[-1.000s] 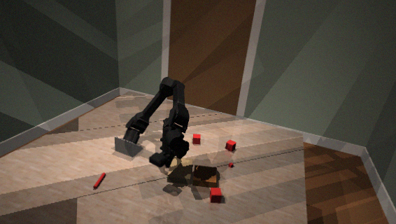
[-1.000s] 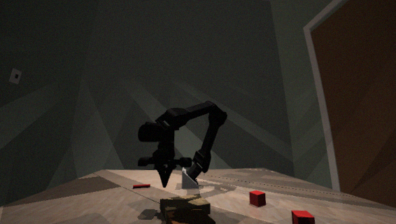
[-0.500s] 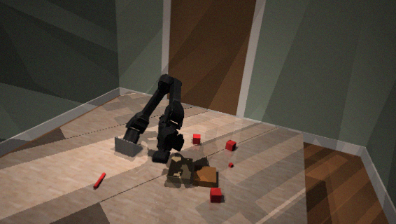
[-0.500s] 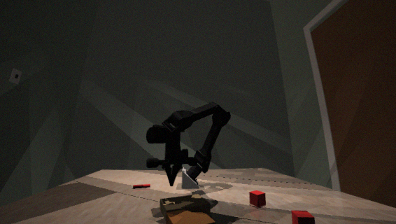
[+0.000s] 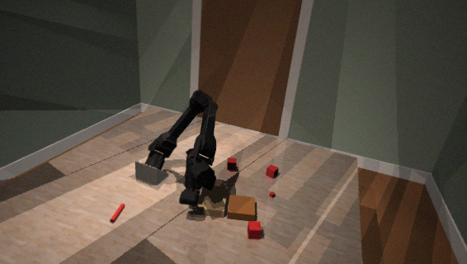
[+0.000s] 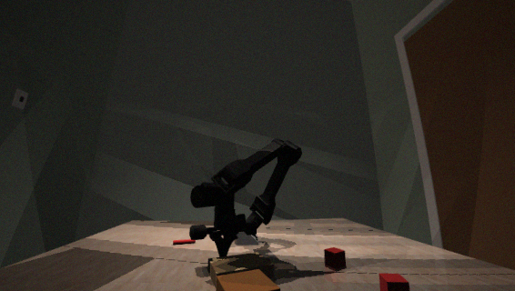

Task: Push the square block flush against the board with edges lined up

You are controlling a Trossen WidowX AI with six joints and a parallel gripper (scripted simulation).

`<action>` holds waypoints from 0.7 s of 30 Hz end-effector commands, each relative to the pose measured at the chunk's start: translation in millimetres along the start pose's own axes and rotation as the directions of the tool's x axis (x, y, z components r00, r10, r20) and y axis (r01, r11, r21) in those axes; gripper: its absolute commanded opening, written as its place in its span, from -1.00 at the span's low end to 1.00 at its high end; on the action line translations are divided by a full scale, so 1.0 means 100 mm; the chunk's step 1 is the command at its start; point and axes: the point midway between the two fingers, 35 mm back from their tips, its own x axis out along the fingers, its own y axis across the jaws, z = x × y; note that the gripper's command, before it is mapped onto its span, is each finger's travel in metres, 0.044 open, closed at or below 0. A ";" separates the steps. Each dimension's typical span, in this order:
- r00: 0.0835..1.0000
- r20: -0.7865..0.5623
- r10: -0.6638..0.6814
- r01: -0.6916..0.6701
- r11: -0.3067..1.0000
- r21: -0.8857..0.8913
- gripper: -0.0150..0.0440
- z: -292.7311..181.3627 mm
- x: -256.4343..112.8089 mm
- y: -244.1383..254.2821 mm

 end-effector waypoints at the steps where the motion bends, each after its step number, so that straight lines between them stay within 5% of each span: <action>1: 1.000 0.005 0.000 0.000 1.000 0.003 -0.49 0.05 0.01 0.00; 21: 1.000 0.006 -0.002 0.002 1.000 0.002 -0.49 0.36 0.00 -0.02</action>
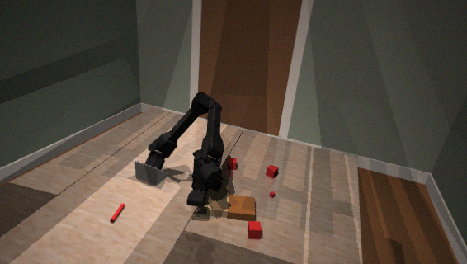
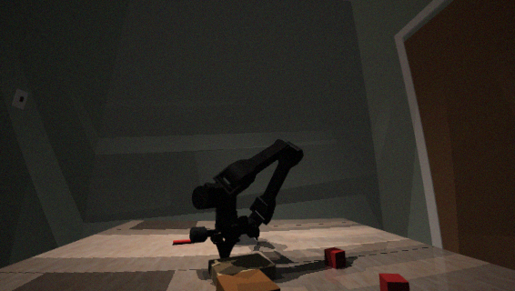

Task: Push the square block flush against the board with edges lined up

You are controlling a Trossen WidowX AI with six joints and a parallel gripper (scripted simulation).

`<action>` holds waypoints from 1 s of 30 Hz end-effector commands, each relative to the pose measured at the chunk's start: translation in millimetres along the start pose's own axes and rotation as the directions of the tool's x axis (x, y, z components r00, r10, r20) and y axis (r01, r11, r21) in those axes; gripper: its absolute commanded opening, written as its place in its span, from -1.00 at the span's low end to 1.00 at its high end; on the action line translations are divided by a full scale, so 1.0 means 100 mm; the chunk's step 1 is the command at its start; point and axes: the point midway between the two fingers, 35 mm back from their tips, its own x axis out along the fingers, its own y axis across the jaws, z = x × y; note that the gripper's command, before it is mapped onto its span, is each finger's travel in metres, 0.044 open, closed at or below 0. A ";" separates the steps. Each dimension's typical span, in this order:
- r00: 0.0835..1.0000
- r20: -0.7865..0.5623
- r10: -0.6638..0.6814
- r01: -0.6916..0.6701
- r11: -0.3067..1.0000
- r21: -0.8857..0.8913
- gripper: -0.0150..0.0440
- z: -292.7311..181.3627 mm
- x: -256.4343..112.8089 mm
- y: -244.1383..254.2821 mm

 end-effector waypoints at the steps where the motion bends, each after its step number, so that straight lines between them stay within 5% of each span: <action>1: 1.000 0.006 0.000 0.000 1.000 -0.004 -0.49 0.10 0.00 0.00; 30: 1.000 0.004 0.000 0.000 1.000 -0.002 -0.49 -0.27 0.01 -0.02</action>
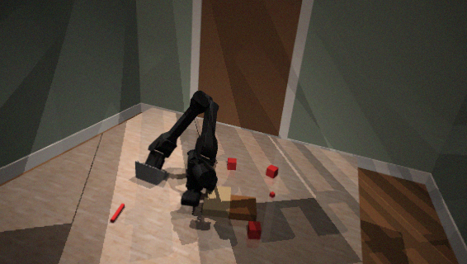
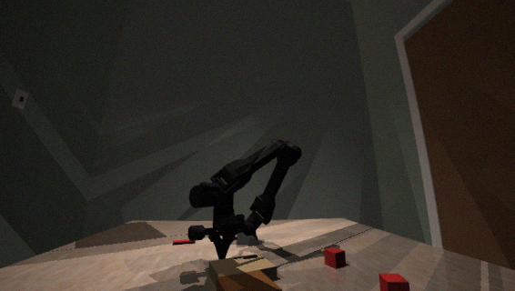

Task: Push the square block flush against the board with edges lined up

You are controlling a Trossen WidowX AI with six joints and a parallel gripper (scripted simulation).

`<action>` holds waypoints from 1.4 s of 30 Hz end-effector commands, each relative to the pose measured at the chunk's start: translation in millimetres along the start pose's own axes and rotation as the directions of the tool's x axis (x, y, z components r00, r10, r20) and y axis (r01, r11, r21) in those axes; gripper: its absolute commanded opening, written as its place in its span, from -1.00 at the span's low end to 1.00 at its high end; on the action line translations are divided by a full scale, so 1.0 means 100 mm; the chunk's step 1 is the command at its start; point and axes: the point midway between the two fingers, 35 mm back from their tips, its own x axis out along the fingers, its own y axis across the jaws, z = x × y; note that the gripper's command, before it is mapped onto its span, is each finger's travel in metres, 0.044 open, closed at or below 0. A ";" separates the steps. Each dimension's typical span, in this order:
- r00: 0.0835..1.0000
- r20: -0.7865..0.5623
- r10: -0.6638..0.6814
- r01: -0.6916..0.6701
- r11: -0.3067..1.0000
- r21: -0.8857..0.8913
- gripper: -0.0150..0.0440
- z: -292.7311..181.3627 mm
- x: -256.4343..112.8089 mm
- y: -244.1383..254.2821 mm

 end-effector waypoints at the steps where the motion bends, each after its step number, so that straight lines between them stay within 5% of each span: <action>1: 1.000 -0.005 0.000 0.000 1.000 -0.003 -0.49 -0.09 0.01 0.00; 10: 1.000 -0.005 0.002 -0.002 1.000 -0.003 -0.49 -0.21 0.02 0.01; 15: 1.000 -0.006 0.000 0.000 1.000 -0.002 -0.49 -0.16 -0.50 0.00; 21: 1.000 0.007 -0.009 0.009 1.000 0.008 -0.49 -0.14 -0.50 -0.01; 42: 1.000 0.000 -0.016 0.012 0.765 0.644 -0.49 0.49 -0.54 0.57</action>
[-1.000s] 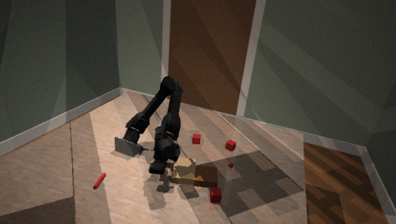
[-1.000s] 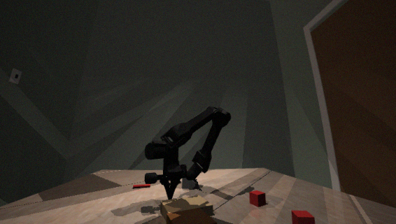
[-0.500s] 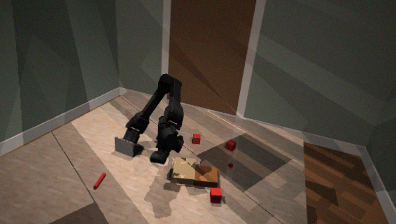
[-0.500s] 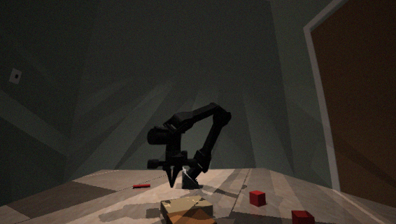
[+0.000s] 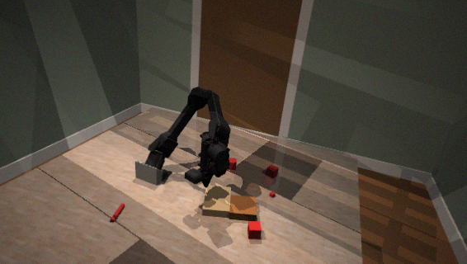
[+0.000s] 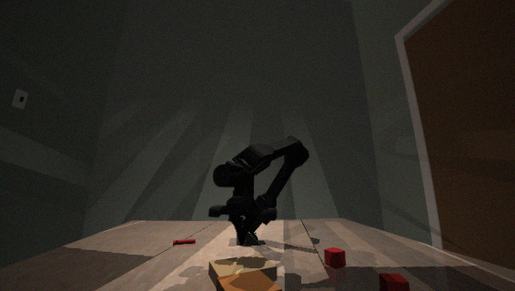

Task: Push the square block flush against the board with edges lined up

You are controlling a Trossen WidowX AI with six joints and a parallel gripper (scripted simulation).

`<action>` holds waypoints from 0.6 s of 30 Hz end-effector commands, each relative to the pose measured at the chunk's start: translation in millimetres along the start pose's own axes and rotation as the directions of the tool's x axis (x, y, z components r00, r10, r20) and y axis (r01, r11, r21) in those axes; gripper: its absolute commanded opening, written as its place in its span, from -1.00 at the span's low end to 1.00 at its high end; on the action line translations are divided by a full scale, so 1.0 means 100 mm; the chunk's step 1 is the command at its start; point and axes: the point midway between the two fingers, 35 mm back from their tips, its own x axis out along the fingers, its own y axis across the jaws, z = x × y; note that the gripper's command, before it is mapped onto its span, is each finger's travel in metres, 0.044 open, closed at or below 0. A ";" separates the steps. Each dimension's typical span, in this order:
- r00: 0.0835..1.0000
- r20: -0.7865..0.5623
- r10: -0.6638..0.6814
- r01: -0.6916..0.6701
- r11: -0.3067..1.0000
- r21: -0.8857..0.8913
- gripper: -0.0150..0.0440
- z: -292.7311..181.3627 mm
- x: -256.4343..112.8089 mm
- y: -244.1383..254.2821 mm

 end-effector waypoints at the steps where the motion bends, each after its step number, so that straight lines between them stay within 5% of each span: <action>1: 1.000 0.004 0.004 -0.004 0.991 0.134 -0.49 0.03 -0.02 0.18; 18: 1.000 -0.009 0.023 -0.012 0.764 0.645 -0.49 -0.02 -0.03 0.94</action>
